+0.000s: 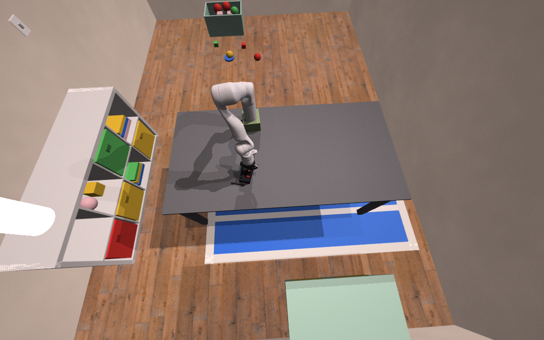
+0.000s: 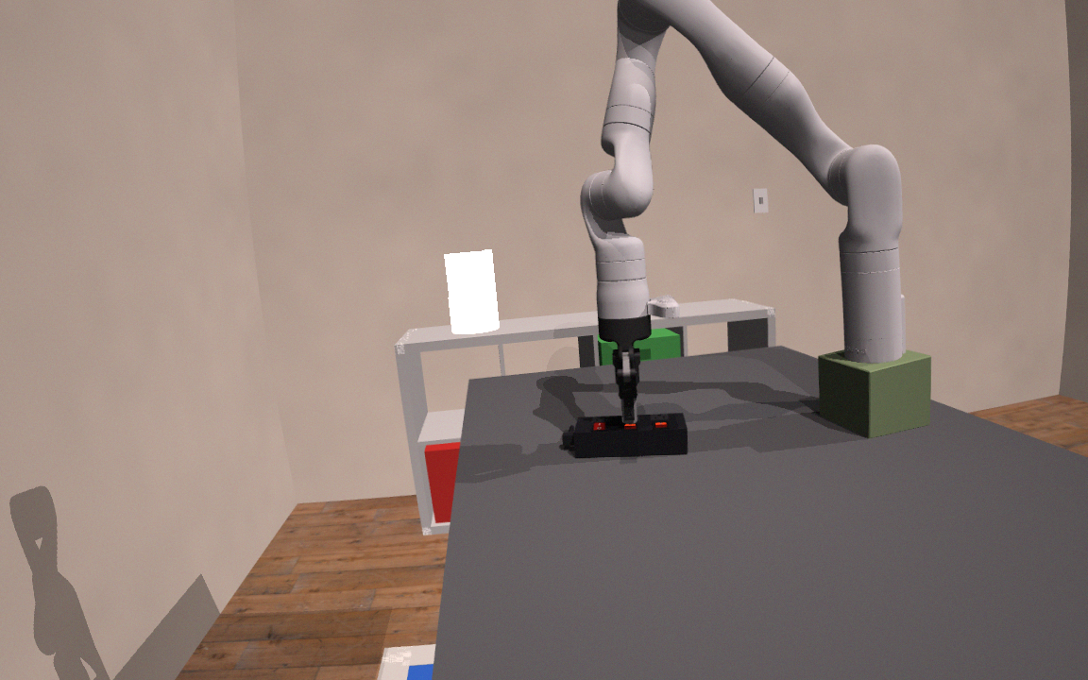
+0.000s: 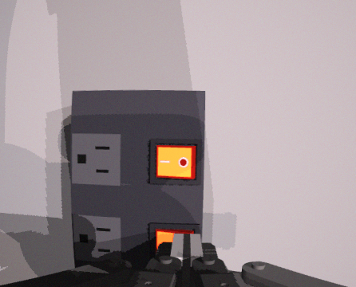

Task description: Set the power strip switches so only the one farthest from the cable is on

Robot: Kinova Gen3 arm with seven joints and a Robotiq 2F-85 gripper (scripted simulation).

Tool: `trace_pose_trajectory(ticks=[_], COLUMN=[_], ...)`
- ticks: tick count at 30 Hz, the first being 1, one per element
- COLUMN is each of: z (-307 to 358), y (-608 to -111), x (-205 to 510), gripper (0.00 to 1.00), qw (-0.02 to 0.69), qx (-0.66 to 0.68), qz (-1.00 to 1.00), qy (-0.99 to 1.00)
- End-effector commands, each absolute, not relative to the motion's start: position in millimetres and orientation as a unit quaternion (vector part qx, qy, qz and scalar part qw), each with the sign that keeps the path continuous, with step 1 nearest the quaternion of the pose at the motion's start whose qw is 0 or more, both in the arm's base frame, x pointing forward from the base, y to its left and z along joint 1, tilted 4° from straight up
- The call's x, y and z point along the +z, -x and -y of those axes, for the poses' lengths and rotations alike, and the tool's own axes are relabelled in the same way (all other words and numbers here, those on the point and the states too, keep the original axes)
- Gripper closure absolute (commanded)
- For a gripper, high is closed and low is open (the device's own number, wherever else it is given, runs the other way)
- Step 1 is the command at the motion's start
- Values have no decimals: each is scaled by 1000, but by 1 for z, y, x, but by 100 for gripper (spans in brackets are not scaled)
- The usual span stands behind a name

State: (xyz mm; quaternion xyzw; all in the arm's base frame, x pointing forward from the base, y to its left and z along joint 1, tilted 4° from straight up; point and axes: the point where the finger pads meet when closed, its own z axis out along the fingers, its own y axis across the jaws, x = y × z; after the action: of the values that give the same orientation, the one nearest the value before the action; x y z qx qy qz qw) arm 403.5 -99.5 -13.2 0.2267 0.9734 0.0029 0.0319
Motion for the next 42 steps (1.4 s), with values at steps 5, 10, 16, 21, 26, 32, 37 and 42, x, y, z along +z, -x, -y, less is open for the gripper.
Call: trace_pose_trajectory(ticks=[5, 10, 16, 21, 26, 32, 37, 42], z=[100, 100, 100, 100, 100, 100, 100, 100], y=[-404, -404, -404, -404, -404, -404, -404, -404], x=[-13, -13, -13, -13, -14, -16, -18, -20], gripper=[100, 100, 100, 100, 100, 100, 100, 100], qw=[33, 33, 33, 33, 33, 33, 33, 33], qx=[3, 3, 3, 3, 3, 3, 3, 3], qz=[-973, -973, -973, -973, -973, -973, -973, -973], qy=[-227, -227, -227, -227, -227, -227, -227, -227])
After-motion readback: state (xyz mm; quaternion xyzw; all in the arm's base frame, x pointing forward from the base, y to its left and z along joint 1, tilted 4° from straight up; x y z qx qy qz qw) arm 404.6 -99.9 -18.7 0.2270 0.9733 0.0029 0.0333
